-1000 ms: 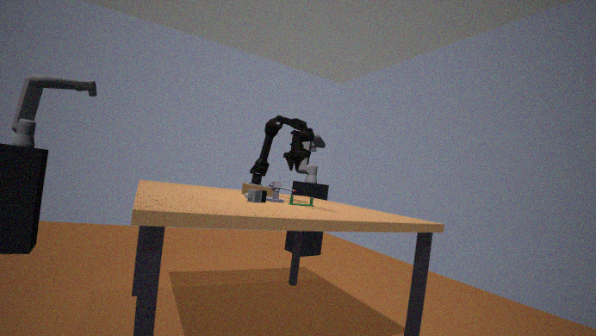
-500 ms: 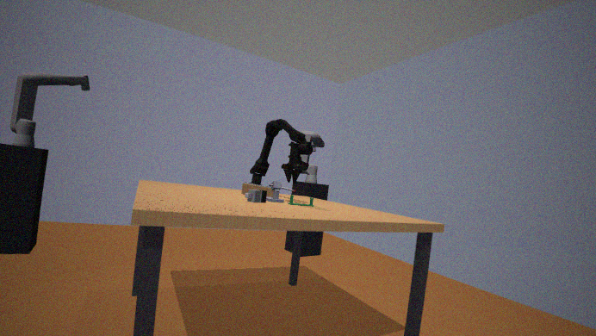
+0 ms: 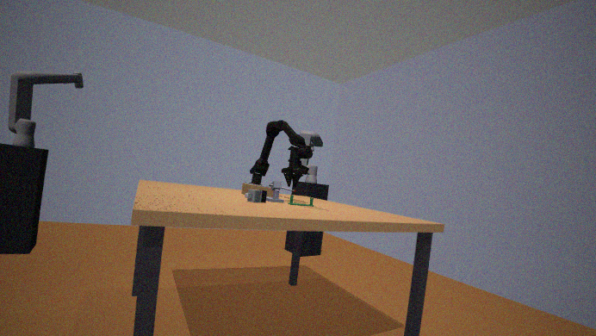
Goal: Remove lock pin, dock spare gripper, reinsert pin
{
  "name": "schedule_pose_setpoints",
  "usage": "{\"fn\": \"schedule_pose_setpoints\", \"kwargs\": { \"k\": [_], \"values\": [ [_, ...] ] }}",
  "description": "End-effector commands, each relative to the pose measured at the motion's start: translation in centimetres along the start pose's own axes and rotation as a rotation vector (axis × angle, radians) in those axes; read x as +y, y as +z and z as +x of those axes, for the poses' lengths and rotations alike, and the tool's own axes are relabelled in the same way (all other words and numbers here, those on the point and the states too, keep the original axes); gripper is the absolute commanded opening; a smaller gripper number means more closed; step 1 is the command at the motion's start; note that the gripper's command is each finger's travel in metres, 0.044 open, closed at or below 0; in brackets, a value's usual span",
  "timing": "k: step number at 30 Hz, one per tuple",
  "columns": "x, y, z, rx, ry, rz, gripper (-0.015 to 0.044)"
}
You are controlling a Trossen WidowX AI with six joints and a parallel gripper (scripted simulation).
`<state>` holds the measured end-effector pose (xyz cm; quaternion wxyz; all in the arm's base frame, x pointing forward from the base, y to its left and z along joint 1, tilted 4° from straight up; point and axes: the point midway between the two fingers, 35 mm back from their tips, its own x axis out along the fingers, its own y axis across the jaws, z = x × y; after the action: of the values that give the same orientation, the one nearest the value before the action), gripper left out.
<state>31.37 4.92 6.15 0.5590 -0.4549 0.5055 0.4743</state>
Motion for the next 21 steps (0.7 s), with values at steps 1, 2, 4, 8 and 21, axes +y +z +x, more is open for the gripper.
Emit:
{"fn": "schedule_pose_setpoints", "kwargs": {
  "k": [1, 2, 4, 8, 21],
  "values": [
    [0.2, 0.0, 1.0, 0.000, 0.015, 0.006, 0.0300],
    [0.2, 0.0, 1.2, 0.000, 0.015, 0.006, 0.0300],
    [0.2, 0.0, 1.5, 0.000, 0.015, 0.006, 0.0300],
    [0.2, 0.0, 2.2, 0.000, 0.015, 0.006, 0.0300],
    [0.3, 0.1, 4.3, 0.000, 0.015, 0.006, 0.0300]
  ]
}}
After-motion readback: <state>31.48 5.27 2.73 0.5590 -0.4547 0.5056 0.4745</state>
